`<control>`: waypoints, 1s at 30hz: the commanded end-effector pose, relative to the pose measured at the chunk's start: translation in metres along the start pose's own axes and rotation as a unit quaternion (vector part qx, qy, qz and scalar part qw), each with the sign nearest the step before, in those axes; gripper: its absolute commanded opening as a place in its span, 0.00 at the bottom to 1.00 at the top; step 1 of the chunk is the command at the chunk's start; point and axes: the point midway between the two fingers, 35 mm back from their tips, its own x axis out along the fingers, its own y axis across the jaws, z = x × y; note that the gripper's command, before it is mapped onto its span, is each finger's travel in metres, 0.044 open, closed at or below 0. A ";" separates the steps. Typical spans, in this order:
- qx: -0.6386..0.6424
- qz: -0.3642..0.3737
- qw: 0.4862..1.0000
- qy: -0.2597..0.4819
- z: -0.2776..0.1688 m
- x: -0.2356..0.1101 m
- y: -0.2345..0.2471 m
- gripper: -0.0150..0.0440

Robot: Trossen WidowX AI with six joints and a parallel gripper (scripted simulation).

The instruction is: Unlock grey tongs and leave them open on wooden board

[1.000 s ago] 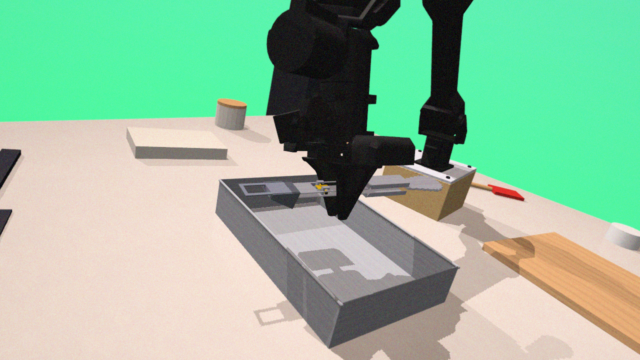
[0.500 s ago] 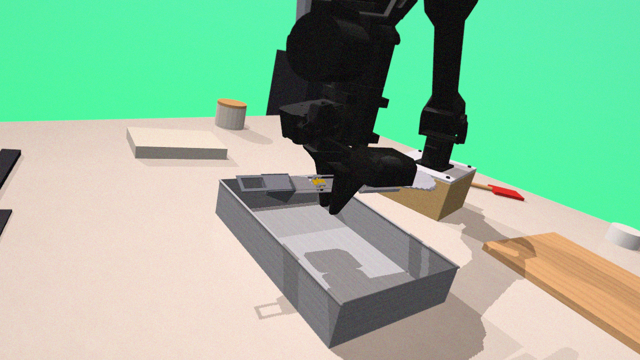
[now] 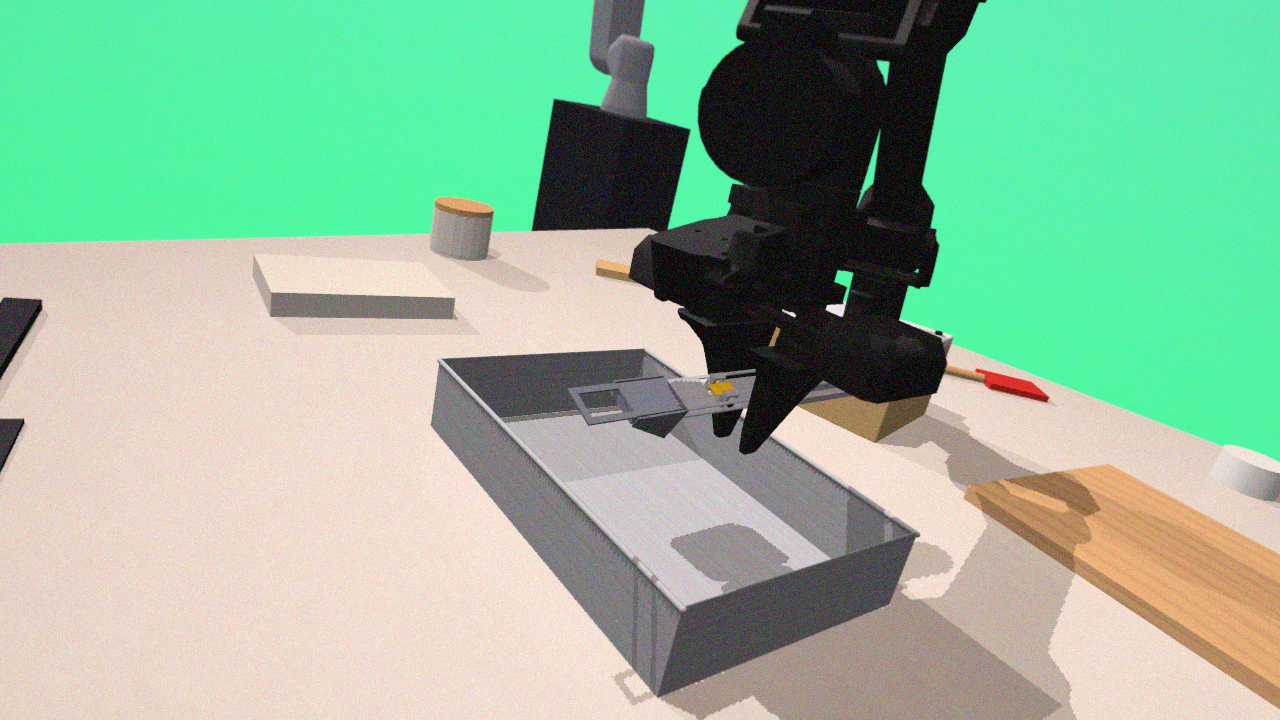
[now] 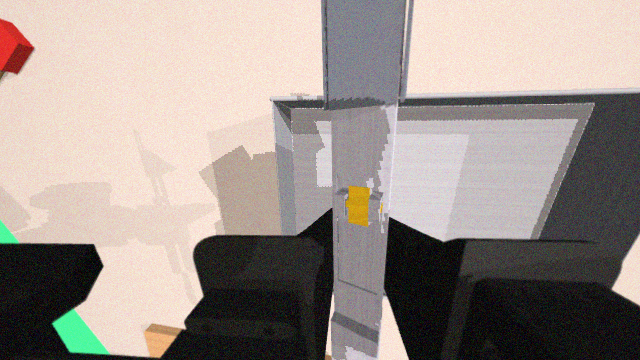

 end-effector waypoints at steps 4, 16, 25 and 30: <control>-0.069 -0.001 0.998 0.004 -0.029 -0.004 0.042 0.00; -0.184 0.002 0.983 0.006 -0.085 -0.012 0.105 0.00; -0.268 0.003 0.963 0.006 -0.135 -0.018 0.144 0.00; -0.313 0.003 0.950 0.006 -0.164 -0.022 0.161 0.00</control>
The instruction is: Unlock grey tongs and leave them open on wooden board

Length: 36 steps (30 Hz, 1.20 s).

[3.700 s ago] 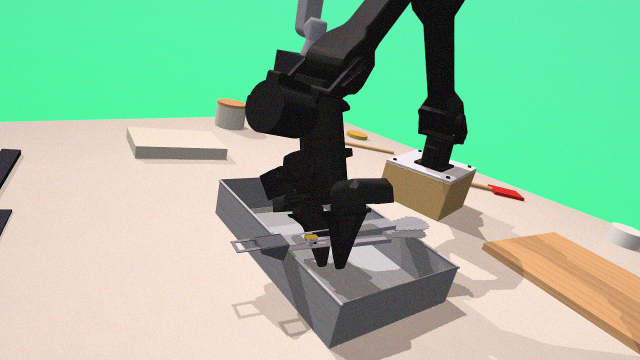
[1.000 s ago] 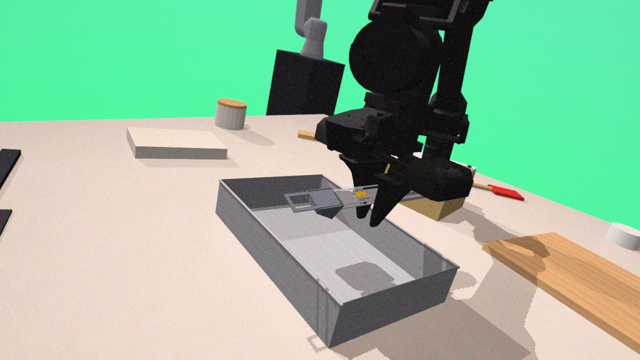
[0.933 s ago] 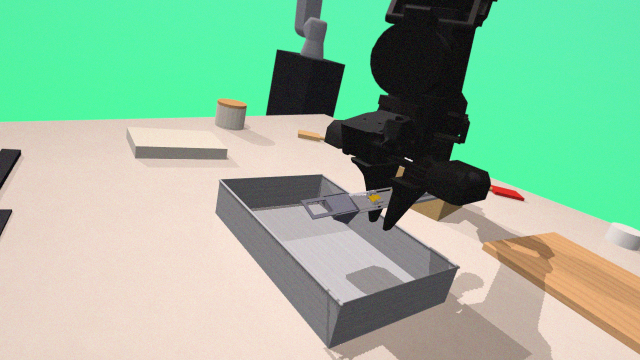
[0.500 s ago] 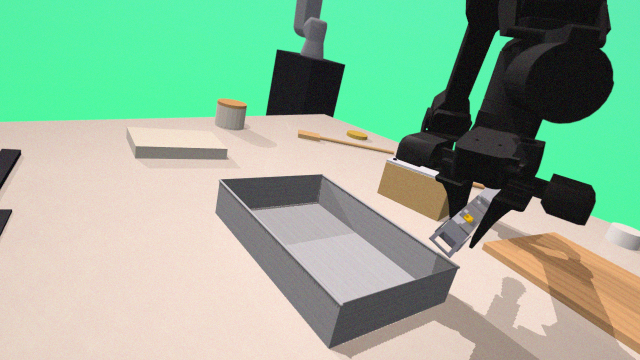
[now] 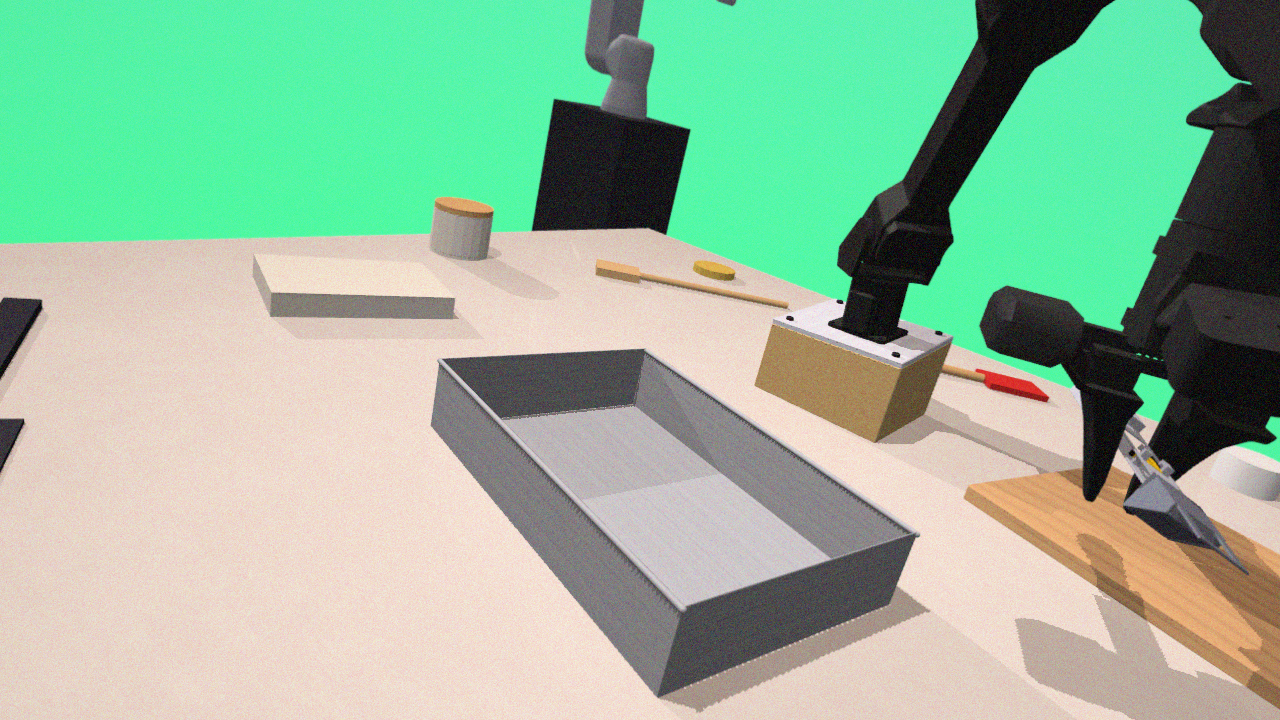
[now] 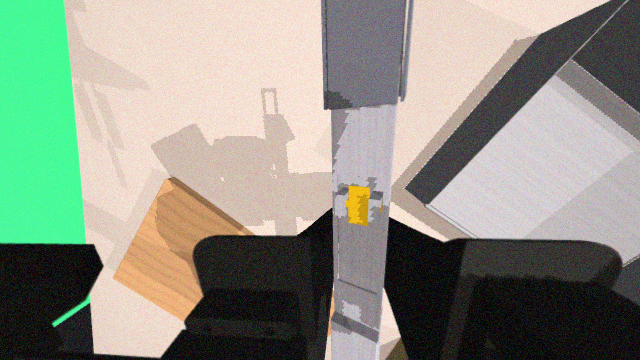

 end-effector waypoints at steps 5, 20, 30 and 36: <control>-0.038 -0.004 0.999 0.002 -0.013 -0.002 0.022 0.00; -0.169 0.003 0.986 0.005 -0.068 -0.002 0.097 0.00; -0.266 0.006 0.964 0.006 -0.117 -0.003 0.143 0.00; -0.321 0.008 0.947 0.007 -0.150 -0.003 0.166 0.00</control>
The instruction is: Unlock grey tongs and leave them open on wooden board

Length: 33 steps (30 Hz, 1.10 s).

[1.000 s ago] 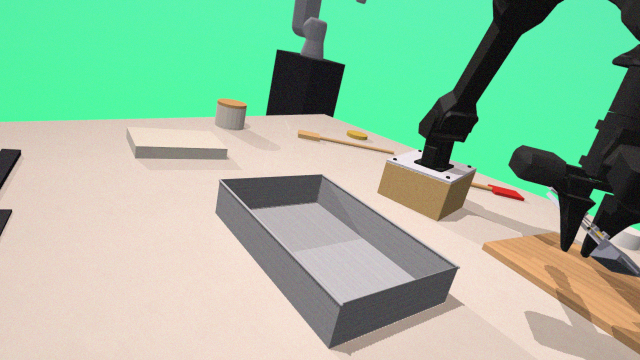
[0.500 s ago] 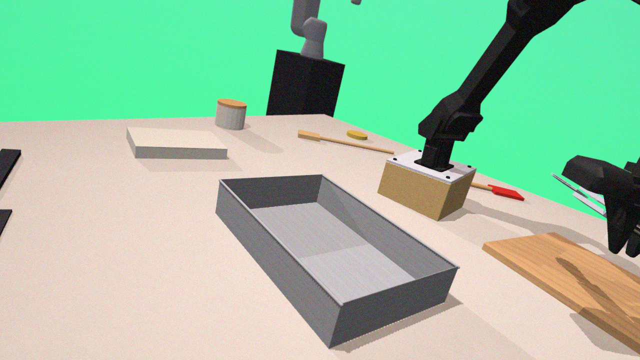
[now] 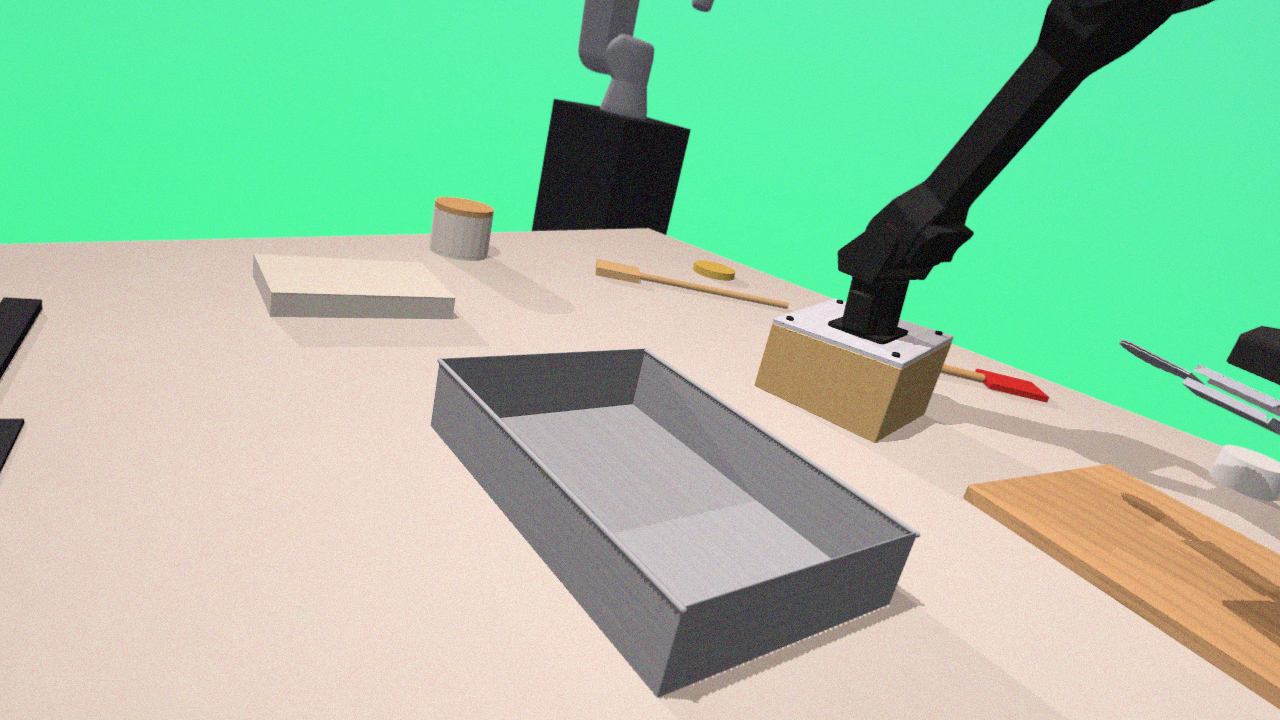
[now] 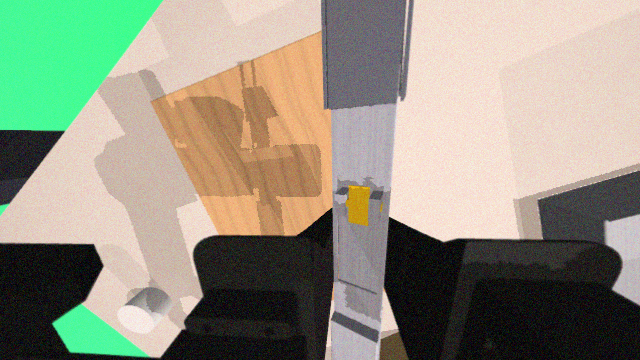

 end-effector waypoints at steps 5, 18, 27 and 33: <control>-0.079 0.004 0.997 0.004 -0.024 0.001 0.049 0.00; -0.132 0.006 0.991 0.000 -0.043 0.001 0.080 0.00; -0.147 0.012 0.986 -0.078 -0.037 -0.001 0.086 0.00; -0.154 0.017 0.978 -0.136 -0.035 -0.005 0.090 0.00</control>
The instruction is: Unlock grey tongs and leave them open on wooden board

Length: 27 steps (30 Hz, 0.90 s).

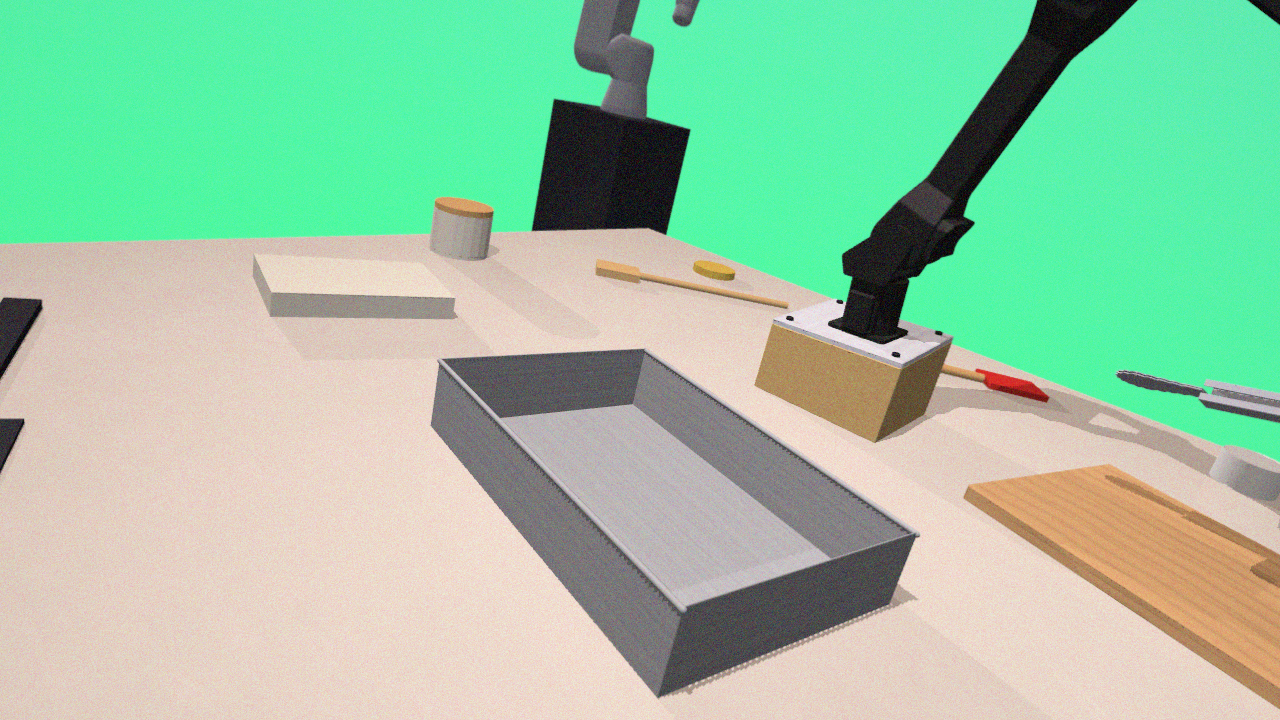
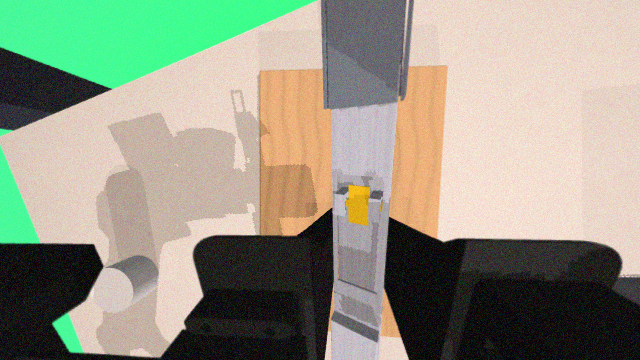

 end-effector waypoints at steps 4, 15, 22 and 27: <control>-0.011 -0.005 0.998 -0.069 0.004 -0.005 0.002 0.00; -0.019 -0.009 0.985 -0.174 0.006 -0.016 0.005 0.00; -0.019 -0.010 0.971 -0.239 0.005 -0.026 0.006 0.00; -0.016 -0.011 0.958 -0.285 0.003 -0.035 0.006 0.00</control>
